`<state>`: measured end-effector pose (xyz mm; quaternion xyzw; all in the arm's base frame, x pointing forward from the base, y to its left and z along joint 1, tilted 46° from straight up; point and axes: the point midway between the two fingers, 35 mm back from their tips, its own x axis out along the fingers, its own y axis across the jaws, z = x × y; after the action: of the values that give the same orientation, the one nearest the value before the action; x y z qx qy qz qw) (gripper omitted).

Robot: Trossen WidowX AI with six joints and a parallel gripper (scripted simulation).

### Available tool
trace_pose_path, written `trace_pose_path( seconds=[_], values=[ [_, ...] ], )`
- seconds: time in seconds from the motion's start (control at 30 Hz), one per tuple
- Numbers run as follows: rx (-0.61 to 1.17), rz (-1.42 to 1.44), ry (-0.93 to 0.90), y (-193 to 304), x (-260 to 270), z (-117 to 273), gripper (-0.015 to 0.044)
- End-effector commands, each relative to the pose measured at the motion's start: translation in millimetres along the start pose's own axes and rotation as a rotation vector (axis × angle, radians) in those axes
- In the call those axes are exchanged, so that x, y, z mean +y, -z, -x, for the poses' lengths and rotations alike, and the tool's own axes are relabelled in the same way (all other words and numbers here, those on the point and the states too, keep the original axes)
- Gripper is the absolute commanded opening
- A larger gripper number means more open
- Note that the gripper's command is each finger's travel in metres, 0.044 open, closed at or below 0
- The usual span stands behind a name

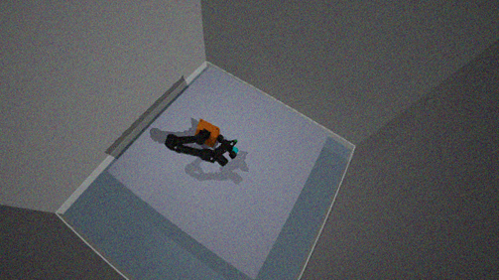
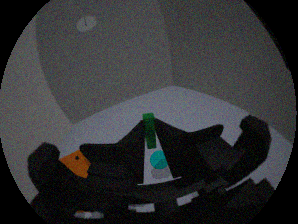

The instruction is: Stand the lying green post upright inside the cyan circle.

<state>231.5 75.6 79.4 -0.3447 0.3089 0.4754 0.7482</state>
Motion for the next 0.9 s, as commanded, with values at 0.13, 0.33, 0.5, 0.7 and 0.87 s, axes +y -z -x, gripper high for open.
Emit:
trace_pose_path(
  seconds=[0.13, 0.33, 0.5, 0.7, 0.87],
  values=[
    [-0.044, 0.035, 0.025, -0.2, 1.4, 2.0, 0.0023],
    [-0.076, 0.063, 0.050, -1.2, 0.7, 4.5, 0.0023],
    [-0.102, 0.087, 0.072, -2.0, 0.1, 6.6, 0.0023],
    [-0.119, 0.104, 0.088, -2.5, -0.2, 8.1, 0.0023],
    [-0.119, 0.104, 0.088, -2.5, -0.2, 8.1, 0.0023]
  ],
)
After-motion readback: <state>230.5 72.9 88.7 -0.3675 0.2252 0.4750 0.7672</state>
